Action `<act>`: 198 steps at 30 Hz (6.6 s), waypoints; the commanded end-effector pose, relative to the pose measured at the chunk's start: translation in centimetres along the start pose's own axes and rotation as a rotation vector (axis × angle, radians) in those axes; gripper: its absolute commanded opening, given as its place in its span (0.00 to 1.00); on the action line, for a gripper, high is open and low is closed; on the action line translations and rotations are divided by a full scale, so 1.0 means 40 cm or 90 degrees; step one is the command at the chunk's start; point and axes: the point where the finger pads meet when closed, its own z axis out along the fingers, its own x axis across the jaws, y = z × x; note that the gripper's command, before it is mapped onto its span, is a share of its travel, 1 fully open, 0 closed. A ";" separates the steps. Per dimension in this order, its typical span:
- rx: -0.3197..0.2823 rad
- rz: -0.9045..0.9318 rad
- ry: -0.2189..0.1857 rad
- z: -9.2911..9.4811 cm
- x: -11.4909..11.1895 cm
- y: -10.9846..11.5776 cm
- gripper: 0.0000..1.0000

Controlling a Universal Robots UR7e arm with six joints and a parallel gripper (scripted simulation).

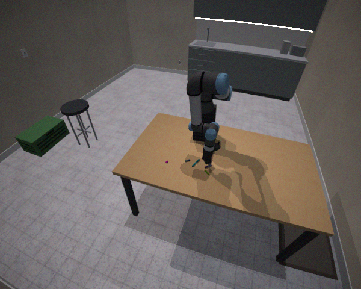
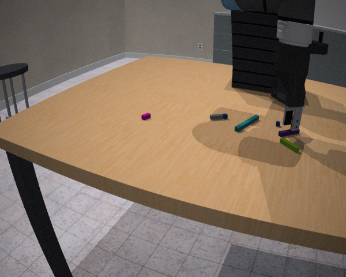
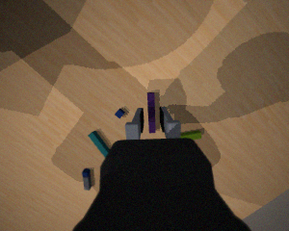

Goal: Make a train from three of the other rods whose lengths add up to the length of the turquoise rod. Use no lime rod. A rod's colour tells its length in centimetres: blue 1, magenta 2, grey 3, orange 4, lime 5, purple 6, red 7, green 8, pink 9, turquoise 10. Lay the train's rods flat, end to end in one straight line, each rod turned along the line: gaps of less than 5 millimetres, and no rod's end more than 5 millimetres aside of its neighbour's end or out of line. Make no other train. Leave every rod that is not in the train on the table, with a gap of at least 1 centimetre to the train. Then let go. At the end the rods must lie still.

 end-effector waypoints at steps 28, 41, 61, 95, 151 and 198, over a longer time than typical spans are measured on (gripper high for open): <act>-0.002 0.001 0.001 0.000 0.002 0.006 0.54; -0.001 0.001 0.001 0.000 0.002 0.007 0.54; -0.001 0.001 0.001 0.000 0.002 0.007 0.54; -0.002 0.001 0.001 0.035 0.003 0.008 0.54; -0.001 0.001 0.001 0.043 0.002 0.006 0.24; 0.000 0.000 0.000 -0.088 0.000 0.001 0.24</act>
